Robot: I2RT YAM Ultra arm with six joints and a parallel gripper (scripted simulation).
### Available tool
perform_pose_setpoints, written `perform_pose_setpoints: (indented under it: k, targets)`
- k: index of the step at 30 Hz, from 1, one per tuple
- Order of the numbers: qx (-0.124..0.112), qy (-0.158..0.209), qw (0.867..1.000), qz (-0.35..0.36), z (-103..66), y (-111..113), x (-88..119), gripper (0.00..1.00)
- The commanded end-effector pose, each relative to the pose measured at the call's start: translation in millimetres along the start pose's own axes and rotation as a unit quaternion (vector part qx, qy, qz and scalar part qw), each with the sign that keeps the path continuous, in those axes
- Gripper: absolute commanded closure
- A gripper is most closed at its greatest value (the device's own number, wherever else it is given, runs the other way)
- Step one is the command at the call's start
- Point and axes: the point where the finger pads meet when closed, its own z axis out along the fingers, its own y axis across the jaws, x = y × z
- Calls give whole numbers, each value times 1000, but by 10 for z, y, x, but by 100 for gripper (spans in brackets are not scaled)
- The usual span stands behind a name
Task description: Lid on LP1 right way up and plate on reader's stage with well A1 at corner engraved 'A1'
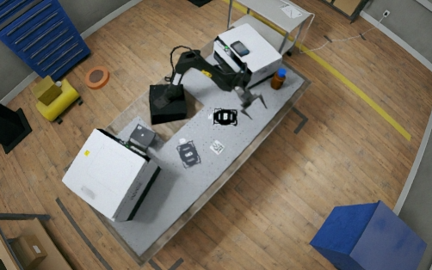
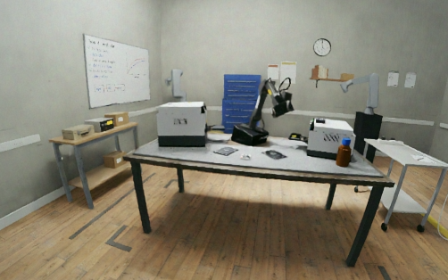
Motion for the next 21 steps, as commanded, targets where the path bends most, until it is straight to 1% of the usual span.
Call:
perform_pose_setpoints:
  k: [1,5,10,12,19,20,21]
  targets:
    - [-27,12,999,-38,-125,266,-156,0]
    - [-39,35,995,-84,-194,356,-44,0]
    - [-57,62,986,-141,-290,460,95,0]
    - [-57,62,986,-141,-290,460,95,0]
    - [-85,98,967,-219,-440,595,288,0]
    - [-86,99,966,-221,-461,614,316,0]
    - [-90,104,963,-232,-485,631,343,0]
